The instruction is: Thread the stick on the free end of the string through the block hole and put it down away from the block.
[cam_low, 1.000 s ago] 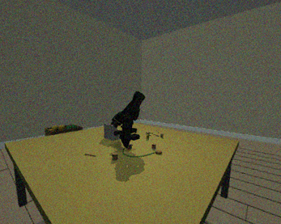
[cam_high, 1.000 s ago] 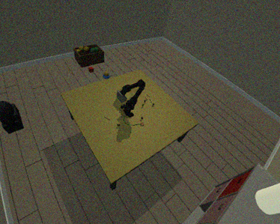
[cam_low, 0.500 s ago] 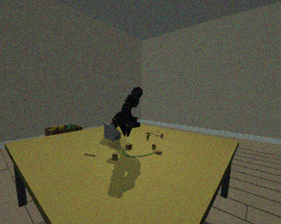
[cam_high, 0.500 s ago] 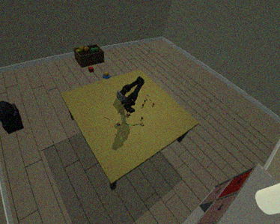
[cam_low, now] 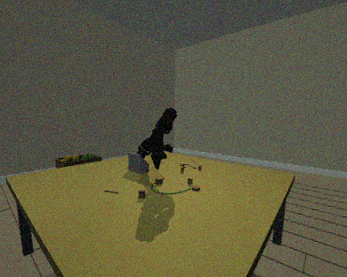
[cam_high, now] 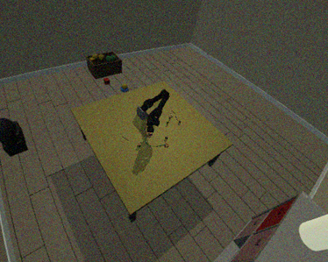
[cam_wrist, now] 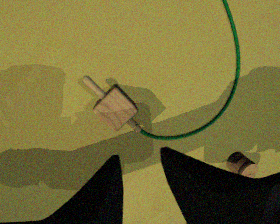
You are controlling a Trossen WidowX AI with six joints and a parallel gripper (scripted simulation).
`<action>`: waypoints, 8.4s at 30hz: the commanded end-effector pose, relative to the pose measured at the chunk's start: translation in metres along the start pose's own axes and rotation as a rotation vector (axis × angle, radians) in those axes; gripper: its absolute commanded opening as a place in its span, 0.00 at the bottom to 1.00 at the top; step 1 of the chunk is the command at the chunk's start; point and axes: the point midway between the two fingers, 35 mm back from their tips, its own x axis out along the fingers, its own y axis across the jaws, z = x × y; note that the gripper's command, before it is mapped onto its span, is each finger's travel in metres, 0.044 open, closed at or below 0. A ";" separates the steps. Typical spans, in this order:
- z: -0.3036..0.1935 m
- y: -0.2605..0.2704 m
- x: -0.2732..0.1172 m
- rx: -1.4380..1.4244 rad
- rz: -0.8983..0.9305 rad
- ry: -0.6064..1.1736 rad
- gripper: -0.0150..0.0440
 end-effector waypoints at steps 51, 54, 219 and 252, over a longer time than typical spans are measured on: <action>0.037 0.029 -0.003 2.513 0.029 0.006 0.46; 0.037 0.029 -0.001 2.513 0.029 0.006 0.46; 0.114 0.087 0.076 2.455 -0.094 0.051 0.25; 0.124 0.100 0.087 2.453 -0.067 -0.029 0.25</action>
